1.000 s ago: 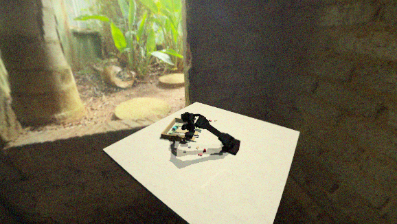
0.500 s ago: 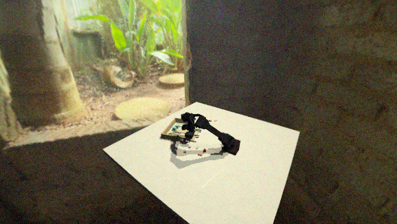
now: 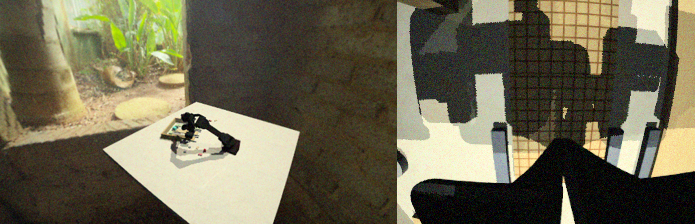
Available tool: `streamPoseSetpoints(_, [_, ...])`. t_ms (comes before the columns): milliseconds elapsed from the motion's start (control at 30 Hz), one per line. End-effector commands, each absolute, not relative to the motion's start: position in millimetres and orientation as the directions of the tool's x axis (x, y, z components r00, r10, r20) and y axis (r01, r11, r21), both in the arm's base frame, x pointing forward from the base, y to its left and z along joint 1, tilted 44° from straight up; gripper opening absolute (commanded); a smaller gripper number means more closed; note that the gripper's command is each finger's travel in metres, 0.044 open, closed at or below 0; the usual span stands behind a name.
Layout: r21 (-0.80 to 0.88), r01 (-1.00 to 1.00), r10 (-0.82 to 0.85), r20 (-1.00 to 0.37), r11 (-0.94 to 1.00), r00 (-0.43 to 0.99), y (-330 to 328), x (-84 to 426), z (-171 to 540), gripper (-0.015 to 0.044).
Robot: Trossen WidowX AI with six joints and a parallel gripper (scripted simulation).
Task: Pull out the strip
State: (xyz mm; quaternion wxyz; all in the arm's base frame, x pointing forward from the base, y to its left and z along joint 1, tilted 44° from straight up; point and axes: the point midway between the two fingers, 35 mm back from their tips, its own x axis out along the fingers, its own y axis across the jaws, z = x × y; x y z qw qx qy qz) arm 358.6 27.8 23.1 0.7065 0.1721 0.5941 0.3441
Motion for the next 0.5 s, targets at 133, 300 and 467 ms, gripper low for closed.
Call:
streamPoseSetpoints(133, [0.657,-0.278,0.695,-0.717,0.701,0.057,29.5,358.8,21.8,0.0])
streamPoseSetpoints(300, [0.657,-0.278,0.695,-0.717,0.701,0.057,29.9,359.2,21.5,0.0])
streamPoseSetpoints(467, [0.657,-0.278,0.695,-0.717,0.701,0.057,30.3,359.5,21.2,0.0])
